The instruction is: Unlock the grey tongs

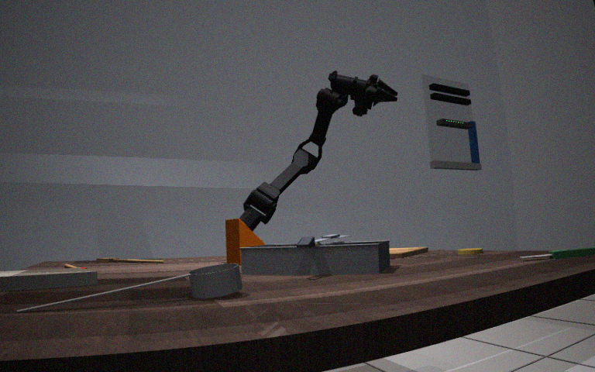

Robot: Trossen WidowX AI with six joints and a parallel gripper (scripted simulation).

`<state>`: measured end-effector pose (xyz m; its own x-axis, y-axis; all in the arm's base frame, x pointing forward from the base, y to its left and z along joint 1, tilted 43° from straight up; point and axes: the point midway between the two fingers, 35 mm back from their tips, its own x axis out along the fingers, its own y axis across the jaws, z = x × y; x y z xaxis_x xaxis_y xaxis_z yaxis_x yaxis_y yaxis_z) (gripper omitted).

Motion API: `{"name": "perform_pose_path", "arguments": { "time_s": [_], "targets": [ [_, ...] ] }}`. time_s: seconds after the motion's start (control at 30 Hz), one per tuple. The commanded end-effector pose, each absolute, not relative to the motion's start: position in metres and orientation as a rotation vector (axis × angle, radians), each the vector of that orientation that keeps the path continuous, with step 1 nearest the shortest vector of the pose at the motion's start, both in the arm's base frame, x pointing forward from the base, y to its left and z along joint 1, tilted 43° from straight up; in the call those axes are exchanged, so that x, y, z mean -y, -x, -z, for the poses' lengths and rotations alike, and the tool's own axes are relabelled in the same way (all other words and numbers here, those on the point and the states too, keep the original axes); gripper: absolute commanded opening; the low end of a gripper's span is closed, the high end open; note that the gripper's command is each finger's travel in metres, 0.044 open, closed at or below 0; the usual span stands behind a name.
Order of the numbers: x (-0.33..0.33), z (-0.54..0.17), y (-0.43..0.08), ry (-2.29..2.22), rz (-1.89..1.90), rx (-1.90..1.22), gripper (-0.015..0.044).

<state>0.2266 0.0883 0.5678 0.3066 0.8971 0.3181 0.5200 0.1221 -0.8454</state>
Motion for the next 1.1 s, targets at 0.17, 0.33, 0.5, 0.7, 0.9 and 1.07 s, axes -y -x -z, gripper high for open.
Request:
{"name": "perform_pose_path", "arguments": {
  "time_s": [0.17,0.33,0.5,0.7,0.9,1.07],
  "targets": [
    [-0.075,-0.528,-0.299,1.191,-0.655,1.067,0.0260],
    [-0.066,-0.470,-0.364,0.785,-0.843,0.713,0.0260],
    [-0.061,-0.394,-0.416,0.354,-0.957,0.326,0.0260],
    [-0.062,-0.292,-0.451,-0.152,-0.984,-0.149,0.0260],
    [-0.070,-0.186,-0.454,-0.650,-0.890,-0.642,0.0260],
    [-0.080,-0.105,-0.432,-1.039,-0.707,-1.053,0.0260]
  ]
}}
